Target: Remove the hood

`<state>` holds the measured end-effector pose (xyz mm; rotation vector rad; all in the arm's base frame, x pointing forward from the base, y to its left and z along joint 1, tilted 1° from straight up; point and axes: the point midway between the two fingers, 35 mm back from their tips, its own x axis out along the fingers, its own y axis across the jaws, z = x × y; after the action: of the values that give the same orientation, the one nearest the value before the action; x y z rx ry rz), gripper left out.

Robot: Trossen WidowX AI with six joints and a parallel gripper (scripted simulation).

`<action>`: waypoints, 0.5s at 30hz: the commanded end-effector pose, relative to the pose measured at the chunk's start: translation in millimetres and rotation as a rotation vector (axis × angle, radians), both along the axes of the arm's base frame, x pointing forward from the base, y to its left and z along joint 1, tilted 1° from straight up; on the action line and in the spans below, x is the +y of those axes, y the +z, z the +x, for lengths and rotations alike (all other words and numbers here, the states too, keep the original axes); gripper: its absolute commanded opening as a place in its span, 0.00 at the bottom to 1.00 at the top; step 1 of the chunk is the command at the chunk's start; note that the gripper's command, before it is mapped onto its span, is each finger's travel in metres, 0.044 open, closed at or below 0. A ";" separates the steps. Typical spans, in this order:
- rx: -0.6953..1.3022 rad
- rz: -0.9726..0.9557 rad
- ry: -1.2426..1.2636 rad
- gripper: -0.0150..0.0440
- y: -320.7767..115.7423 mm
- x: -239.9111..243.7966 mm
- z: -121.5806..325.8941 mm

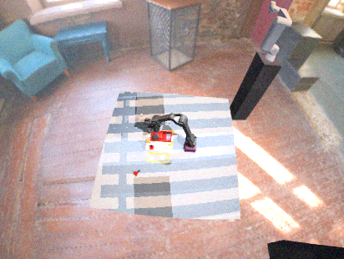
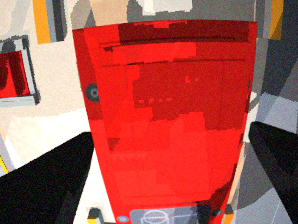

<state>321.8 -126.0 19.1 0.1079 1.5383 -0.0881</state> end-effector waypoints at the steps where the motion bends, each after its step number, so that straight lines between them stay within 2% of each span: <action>1: 0.002 -0.003 0.006 1.00 -3.1 -0.3 -0.3; 15: 0.002 -0.003 0.006 1.00 -10.1 -0.2 -0.3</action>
<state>321.9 -125.9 11.6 0.1077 1.5384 -0.0878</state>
